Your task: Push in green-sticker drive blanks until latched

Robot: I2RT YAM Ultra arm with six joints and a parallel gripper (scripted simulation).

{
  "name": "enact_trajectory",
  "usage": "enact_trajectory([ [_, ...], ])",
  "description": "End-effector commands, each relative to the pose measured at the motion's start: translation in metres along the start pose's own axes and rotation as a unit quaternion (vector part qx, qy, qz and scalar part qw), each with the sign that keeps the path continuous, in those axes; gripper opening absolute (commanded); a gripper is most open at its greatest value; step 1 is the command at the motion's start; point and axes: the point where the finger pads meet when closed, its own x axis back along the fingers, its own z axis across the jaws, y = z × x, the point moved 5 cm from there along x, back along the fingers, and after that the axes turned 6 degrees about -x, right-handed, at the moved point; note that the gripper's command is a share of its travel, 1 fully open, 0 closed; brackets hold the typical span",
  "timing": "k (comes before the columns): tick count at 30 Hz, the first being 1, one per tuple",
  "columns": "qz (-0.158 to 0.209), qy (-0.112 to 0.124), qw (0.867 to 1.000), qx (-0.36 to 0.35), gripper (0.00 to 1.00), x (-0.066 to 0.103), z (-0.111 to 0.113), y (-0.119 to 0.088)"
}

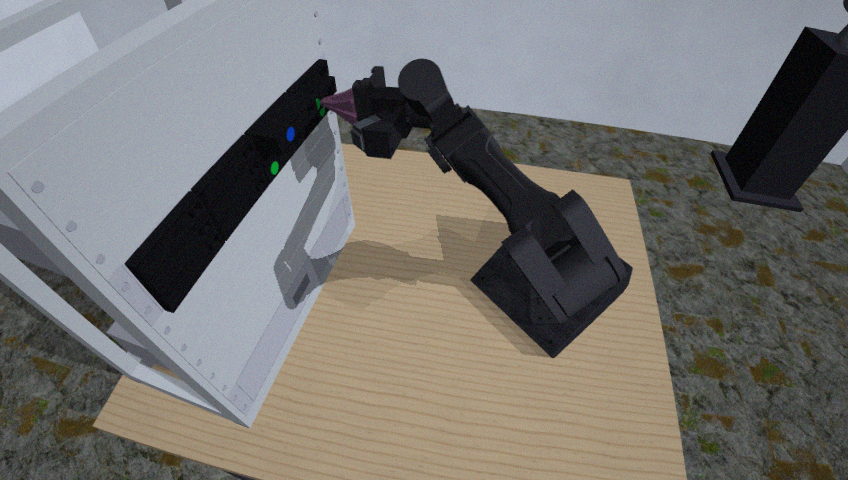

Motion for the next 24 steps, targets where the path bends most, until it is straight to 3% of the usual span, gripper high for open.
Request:
enact_trajectory([
  [1, -0.001, -0.037, 0.999, 0.021, 0.00, -0.0089, -0.0237, 0.0087],
  [24, 0.002, -0.034, 0.999, 0.017, 0.00, -0.0107, -0.0243, 0.0077],
])
